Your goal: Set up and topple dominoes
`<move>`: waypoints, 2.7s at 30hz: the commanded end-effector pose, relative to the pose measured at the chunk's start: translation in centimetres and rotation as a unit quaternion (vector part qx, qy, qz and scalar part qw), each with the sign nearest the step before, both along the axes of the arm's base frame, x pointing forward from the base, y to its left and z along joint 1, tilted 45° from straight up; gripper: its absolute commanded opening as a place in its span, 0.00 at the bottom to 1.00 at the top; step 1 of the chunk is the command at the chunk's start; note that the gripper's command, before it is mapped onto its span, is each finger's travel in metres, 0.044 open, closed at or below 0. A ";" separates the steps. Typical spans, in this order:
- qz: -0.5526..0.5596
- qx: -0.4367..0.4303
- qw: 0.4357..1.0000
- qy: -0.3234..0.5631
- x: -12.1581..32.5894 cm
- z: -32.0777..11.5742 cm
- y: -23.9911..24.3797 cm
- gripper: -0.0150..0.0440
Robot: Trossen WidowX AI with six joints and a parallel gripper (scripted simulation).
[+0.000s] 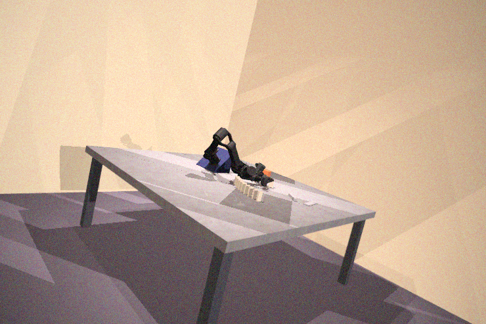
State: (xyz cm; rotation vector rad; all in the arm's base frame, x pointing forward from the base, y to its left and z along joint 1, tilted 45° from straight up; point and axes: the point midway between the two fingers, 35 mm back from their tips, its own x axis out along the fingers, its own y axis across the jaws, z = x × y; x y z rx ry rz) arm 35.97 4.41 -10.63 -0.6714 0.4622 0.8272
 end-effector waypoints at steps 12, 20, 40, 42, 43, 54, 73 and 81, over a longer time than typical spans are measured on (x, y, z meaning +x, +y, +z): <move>0.002 -0.001 1.000 -0.002 0.4 1.3 1.3 1.00; 0.000 0.001 1.000 -0.001 0.6 3.6 3.6 1.00; -0.464 0.003 0.817 0.342 6.9 -1.3 5.2 1.00; -0.522 -0.010 0.777 0.351 7.0 -1.0 5.6 1.00; -0.551 -0.020 0.757 0.351 6.9 -0.7 5.7 1.00; -0.794 -0.125 0.550 0.227 3.8 3.6 7.4 1.00; -0.836 -0.144 0.507 0.154 2.7 4.9 8.1 1.00; -0.836 -0.144 0.507 0.153 2.4 1.5 4.8 1.00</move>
